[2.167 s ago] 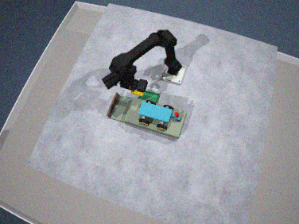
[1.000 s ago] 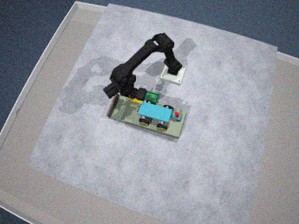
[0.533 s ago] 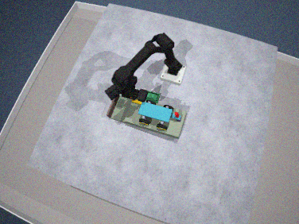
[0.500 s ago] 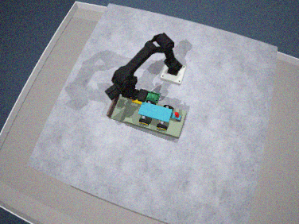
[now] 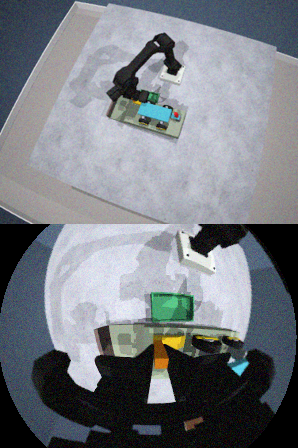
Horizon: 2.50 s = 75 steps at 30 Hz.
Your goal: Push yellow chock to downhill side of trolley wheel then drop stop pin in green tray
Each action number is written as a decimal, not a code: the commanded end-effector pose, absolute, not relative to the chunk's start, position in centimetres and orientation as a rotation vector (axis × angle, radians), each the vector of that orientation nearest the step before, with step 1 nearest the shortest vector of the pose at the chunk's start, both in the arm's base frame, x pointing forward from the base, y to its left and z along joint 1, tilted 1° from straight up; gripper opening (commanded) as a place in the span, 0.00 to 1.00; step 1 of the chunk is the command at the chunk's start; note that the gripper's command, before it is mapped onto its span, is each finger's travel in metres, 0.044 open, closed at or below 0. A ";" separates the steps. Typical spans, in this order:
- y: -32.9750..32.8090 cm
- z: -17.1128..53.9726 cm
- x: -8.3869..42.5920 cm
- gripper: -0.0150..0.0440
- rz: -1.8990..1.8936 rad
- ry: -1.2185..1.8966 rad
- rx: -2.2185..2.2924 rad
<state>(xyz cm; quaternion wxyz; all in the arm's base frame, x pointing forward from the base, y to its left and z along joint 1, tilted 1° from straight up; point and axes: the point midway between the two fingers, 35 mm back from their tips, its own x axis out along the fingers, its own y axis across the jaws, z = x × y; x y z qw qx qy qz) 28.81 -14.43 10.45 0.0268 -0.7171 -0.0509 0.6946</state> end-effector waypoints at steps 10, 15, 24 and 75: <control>-13.2 10.7 28.9 0.25 2.144 -0.161 -2.204; -12.9 10.8 28.9 0.25 2.144 -0.162 -2.204; -12.9 10.9 29.1 0.25 2.144 -0.157 -2.216; -7.5 18.2 31.2 0.58 2.198 -0.740 -2.485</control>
